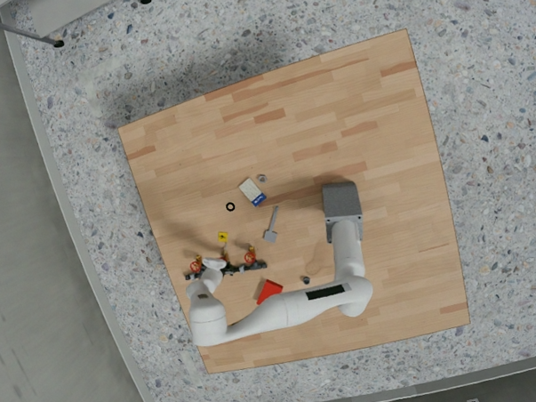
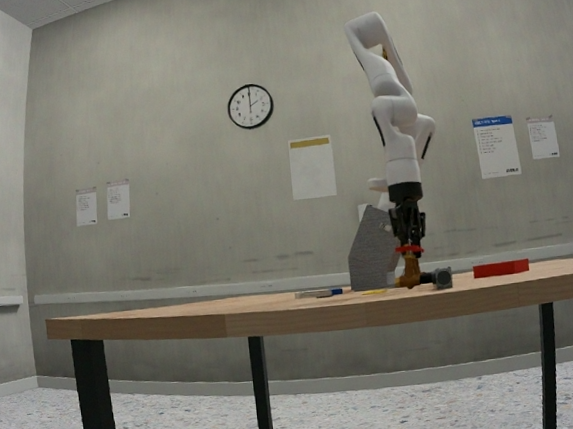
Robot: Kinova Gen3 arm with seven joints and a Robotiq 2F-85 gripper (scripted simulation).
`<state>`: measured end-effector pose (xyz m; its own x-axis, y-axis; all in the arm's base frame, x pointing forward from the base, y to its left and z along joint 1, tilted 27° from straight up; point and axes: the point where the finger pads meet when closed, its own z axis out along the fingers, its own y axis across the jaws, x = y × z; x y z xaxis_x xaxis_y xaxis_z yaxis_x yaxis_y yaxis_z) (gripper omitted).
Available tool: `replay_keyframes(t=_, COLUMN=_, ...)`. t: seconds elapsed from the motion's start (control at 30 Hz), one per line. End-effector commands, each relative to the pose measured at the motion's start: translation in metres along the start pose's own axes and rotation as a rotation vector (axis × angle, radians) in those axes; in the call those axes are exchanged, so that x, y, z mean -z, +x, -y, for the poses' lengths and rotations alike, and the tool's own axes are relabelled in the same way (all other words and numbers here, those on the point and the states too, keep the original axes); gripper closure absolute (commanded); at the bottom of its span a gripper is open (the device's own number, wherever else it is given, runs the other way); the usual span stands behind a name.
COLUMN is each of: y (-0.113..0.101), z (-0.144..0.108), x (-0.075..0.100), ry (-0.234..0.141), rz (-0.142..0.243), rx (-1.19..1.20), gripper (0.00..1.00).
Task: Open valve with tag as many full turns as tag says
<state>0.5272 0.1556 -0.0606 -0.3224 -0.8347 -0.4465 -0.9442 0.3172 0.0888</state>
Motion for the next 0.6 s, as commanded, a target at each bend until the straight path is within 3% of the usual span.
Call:
replay_keyframes(t=0.0, y=0.0004, z=0.0008, x=0.0007, ry=-0.004, rz=0.004, rx=0.107, gripper=0.48)
replay_keyframes(t=0.57, y=0.0004, z=0.0008, x=0.0007, ry=-0.004, rz=0.004, rx=0.34, gripper=0.48)
